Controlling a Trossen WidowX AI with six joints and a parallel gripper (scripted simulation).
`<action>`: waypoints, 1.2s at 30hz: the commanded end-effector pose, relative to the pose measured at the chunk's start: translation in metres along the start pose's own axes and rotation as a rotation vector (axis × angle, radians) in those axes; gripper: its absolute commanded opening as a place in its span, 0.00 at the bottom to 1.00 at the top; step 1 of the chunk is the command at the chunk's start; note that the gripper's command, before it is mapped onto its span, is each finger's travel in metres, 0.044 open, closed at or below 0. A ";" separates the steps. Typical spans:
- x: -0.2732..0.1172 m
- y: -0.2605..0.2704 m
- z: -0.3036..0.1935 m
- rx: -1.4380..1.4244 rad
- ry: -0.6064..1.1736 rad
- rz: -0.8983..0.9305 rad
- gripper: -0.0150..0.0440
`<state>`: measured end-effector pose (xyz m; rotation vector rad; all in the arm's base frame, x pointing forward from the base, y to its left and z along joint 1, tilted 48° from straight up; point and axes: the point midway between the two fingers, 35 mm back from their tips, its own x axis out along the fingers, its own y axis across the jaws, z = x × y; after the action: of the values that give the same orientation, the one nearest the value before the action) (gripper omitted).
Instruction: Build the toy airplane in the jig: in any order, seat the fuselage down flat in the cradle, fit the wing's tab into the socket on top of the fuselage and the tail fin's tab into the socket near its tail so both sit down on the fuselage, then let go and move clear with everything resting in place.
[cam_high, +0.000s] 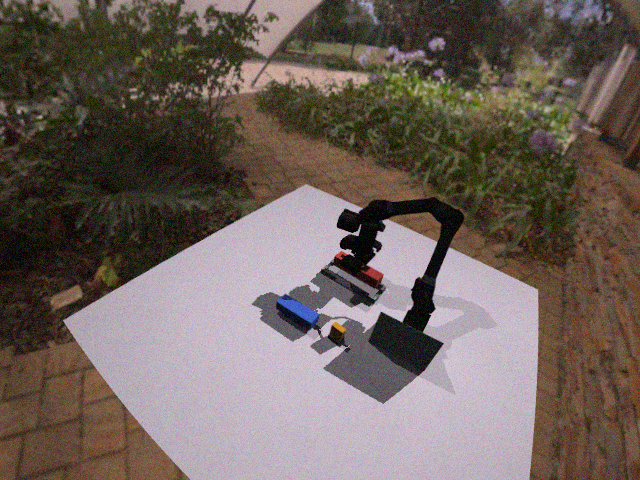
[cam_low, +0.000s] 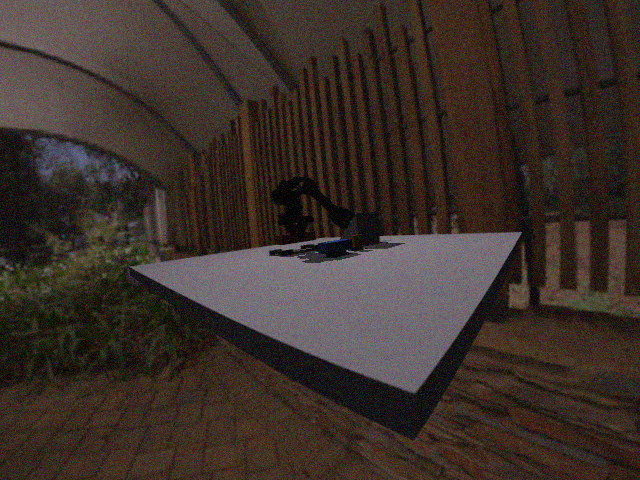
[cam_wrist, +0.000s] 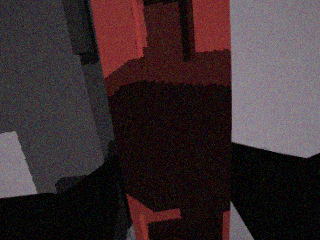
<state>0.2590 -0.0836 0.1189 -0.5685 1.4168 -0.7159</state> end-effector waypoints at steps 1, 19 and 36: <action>0.007 -0.001 -0.001 -0.007 0.001 -0.005 0.58; 0.018 -0.001 -0.001 0.000 0.001 -0.003 0.48; 0.018 -0.001 -0.001 0.000 0.001 -0.003 0.88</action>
<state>0.2581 -0.0980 0.1071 -0.5712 1.4177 -0.7172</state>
